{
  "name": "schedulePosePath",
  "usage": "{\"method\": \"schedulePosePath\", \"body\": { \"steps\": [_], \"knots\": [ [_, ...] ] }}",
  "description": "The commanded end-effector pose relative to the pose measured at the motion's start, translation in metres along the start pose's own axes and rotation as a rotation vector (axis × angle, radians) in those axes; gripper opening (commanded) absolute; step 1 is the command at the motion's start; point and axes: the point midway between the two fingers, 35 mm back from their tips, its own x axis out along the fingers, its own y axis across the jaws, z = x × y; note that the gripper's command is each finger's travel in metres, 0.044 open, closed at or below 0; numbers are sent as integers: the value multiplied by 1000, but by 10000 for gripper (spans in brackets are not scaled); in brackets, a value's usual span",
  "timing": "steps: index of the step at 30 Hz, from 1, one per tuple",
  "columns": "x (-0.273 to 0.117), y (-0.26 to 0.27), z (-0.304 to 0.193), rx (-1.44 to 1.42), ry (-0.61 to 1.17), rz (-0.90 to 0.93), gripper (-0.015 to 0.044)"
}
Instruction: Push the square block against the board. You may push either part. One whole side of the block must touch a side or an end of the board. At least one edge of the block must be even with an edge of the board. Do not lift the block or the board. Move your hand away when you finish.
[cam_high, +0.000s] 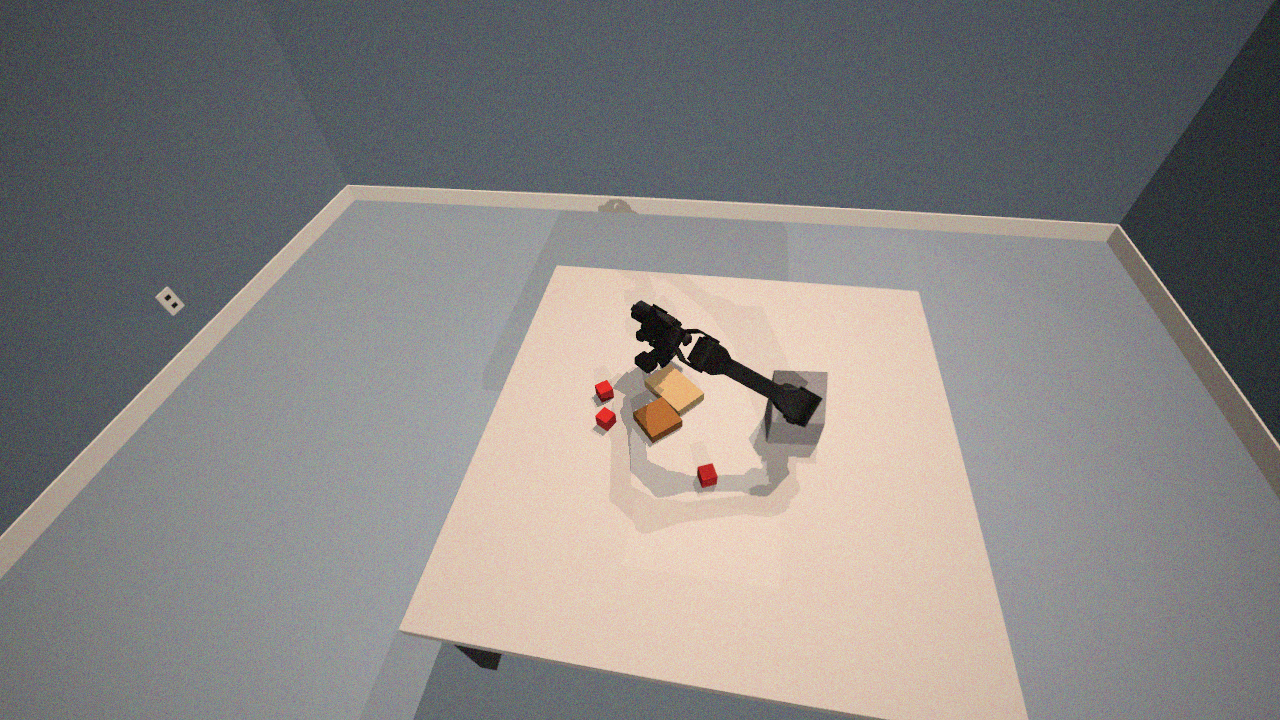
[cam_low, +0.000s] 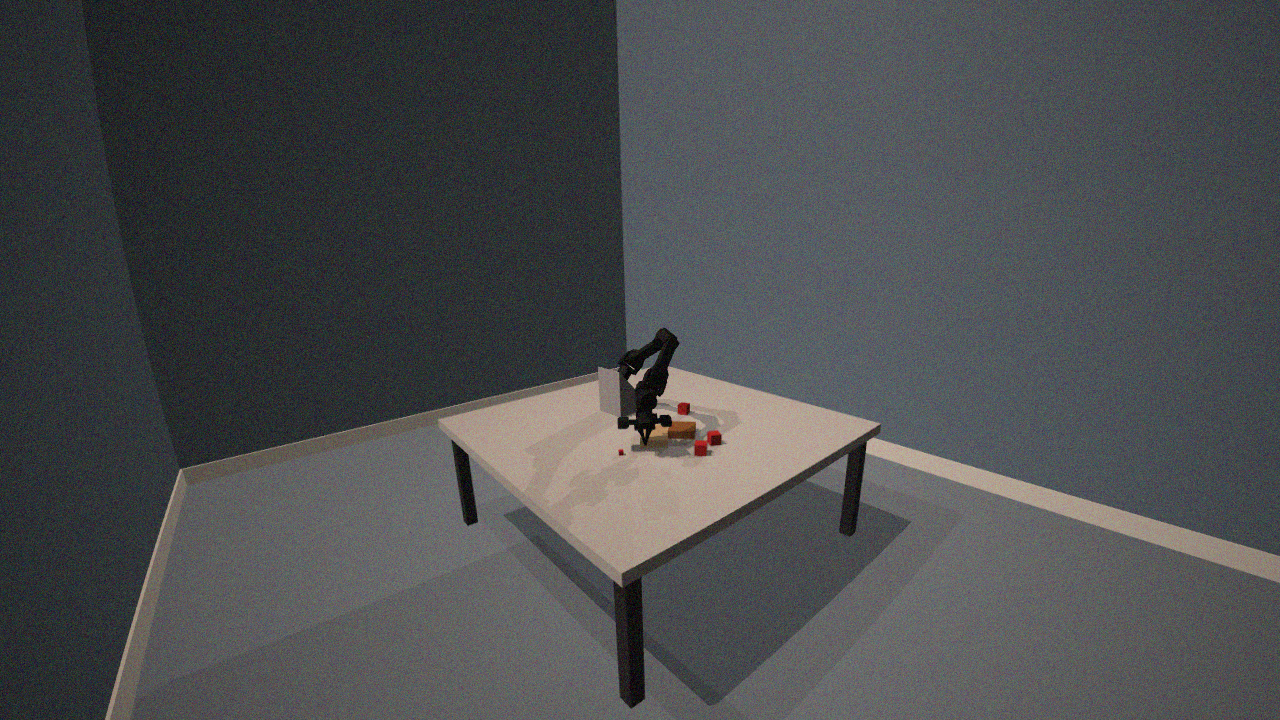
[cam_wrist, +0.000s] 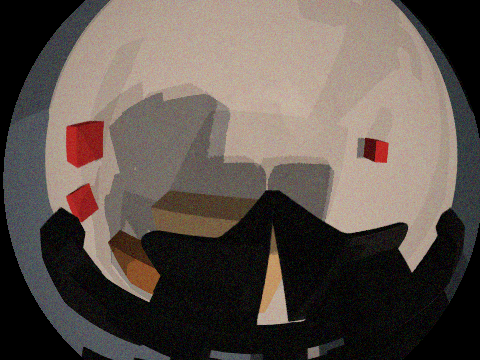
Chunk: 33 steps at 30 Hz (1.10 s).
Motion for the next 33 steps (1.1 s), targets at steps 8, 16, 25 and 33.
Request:
{"method": "schedulePosePath", "body": {
  "steps": [8,16,25,33],
  "knots": [
    [10,-2,-18,20,40,-6,0],
    [10,-1,-5,22,41,-7,0],
    [11,0,10,24,44,-7,0],
    [11,0,24,26,46,-8,0]
  ]
}}
